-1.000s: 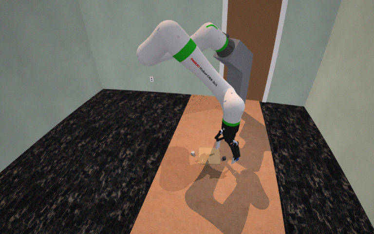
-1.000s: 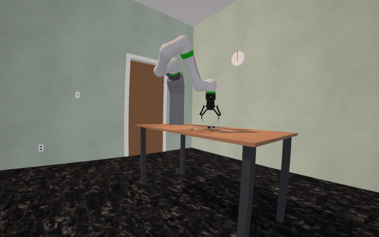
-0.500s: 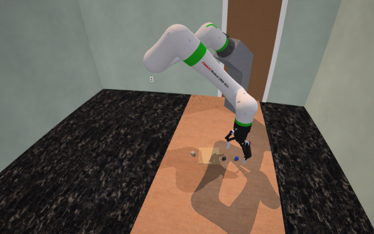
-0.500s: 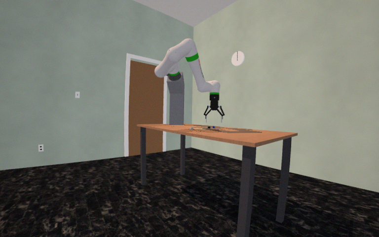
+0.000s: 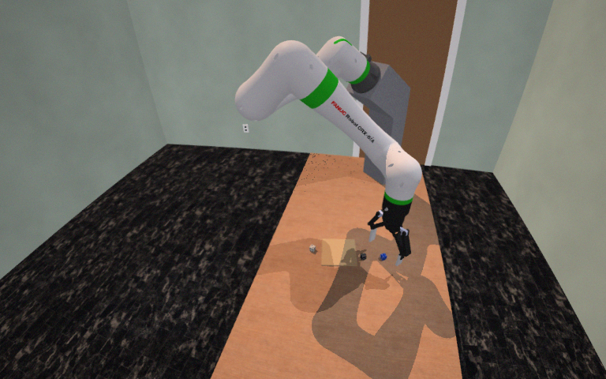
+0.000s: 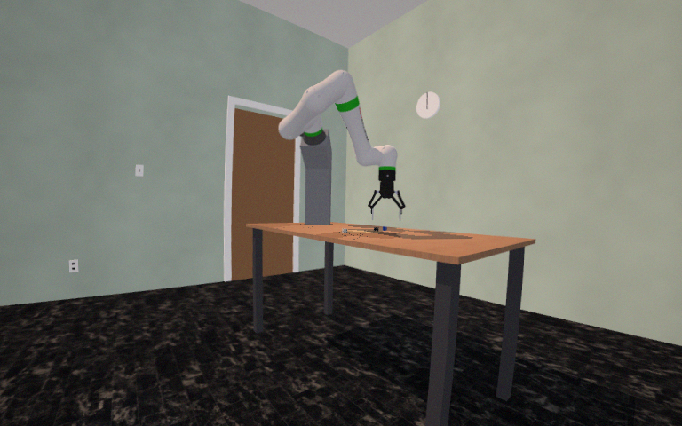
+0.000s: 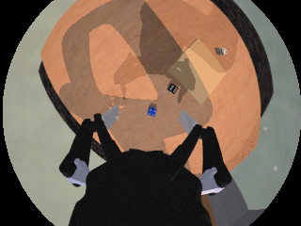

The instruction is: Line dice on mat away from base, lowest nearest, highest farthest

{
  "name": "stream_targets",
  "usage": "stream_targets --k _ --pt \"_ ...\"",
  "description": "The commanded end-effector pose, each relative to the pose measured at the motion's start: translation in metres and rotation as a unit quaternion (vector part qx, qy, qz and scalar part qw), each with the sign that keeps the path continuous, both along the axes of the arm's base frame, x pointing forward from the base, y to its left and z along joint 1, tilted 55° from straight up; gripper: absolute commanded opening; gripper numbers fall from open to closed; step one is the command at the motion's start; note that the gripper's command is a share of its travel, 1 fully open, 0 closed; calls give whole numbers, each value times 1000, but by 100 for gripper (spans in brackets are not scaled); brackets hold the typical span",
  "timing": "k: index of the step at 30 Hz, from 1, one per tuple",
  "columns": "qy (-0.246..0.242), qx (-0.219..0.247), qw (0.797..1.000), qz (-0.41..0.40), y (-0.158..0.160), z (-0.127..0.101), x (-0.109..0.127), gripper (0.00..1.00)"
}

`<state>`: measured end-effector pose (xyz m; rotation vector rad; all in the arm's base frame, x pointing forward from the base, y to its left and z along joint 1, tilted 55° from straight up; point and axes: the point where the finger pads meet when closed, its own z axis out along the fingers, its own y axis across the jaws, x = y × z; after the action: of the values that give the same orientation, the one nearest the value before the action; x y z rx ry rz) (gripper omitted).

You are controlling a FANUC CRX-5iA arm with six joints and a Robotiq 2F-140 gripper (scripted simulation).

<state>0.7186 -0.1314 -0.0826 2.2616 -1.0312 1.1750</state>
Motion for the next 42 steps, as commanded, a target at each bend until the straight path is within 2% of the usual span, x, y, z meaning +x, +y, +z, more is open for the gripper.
stream_targets --k 1,32,36,42 --pt "0 0 1000 0 0 0 0 100" --pt "0 0 1000 0 1 1 -1 100" --pt "0 0 1000 0 10 9 -8 100" --pt "0 0 1000 0 37 33 -31 100"
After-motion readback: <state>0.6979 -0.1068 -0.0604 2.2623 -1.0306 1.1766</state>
